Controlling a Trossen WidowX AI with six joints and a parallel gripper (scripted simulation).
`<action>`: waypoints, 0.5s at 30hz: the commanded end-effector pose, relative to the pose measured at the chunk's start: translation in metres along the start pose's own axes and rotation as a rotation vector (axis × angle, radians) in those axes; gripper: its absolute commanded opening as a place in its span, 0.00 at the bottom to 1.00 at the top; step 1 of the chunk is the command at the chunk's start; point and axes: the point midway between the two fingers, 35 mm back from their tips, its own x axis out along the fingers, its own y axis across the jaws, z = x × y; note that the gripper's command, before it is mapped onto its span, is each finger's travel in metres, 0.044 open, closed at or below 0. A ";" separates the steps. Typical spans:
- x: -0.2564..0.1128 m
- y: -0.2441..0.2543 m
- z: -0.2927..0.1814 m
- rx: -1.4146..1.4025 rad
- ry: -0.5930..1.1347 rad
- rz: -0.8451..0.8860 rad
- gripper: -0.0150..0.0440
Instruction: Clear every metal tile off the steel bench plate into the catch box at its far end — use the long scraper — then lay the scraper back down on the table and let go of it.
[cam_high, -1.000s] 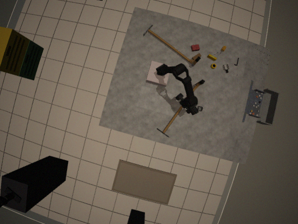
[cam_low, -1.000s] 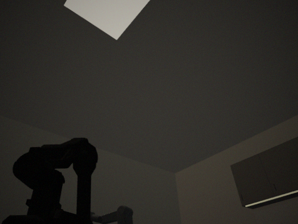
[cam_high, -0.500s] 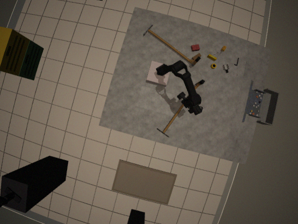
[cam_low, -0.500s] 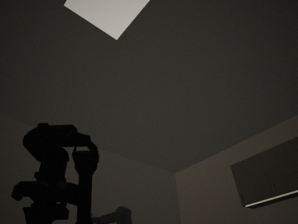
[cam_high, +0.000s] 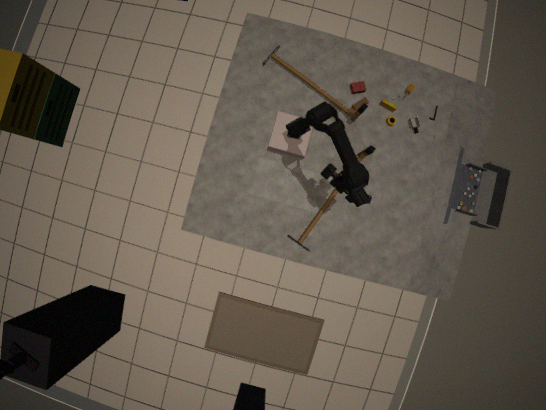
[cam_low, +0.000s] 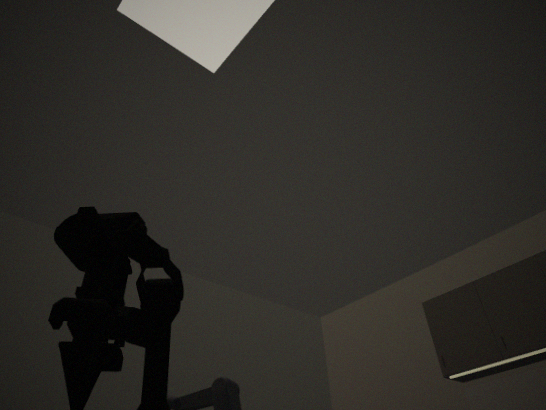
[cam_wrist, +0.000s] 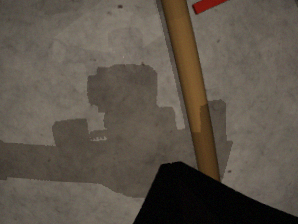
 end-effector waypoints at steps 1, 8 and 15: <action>-0.012 0.011 -0.001 -0.049 0.003 0.002 0.25; -0.013 0.014 -0.002 -0.072 0.003 0.003 0.25; 0.004 0.010 -0.003 -0.079 0.003 0.003 0.25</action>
